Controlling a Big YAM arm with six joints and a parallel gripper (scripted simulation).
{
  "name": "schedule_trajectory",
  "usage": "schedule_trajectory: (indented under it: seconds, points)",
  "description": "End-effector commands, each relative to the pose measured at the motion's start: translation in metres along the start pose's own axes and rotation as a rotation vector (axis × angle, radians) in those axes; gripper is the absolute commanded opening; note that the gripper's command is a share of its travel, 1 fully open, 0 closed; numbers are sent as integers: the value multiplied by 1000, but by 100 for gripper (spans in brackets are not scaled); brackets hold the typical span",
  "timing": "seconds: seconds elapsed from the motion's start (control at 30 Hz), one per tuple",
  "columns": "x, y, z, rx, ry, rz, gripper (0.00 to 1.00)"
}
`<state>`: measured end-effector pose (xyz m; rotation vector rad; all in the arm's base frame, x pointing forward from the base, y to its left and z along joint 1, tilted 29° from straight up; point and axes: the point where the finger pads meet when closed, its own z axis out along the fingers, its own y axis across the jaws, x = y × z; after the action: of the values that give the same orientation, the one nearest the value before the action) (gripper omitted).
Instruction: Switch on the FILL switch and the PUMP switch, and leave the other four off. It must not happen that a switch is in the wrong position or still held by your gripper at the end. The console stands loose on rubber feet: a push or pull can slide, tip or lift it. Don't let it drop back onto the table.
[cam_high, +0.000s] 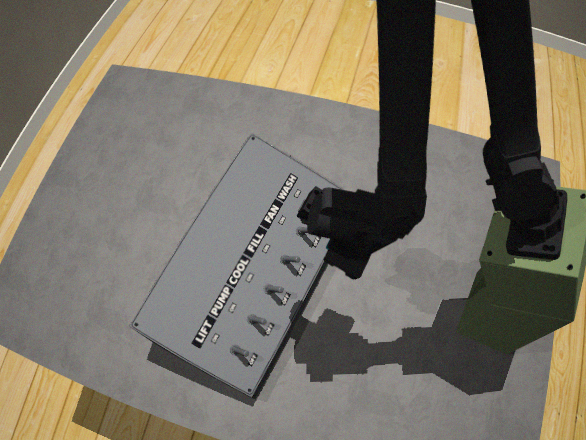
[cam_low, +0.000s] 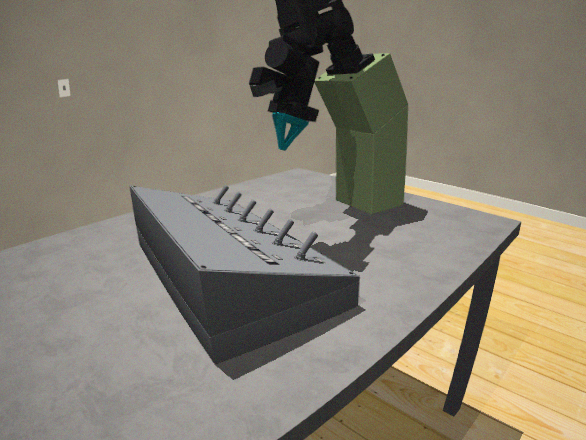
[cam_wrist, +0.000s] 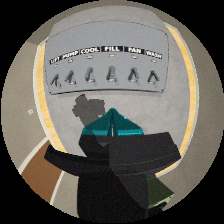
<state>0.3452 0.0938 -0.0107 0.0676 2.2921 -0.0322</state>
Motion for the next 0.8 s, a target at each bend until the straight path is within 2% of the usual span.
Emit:
schedule_trajectory:
  seconds: [0.0, 0.4, 0.77]
  points:
    - [-4, 4, -1, -13, -21, 8, 0]
    - [-4, 1, 9, -4, -15, 4, 0]
    - [-5, -1, 36, 0, -16, 3, 0]
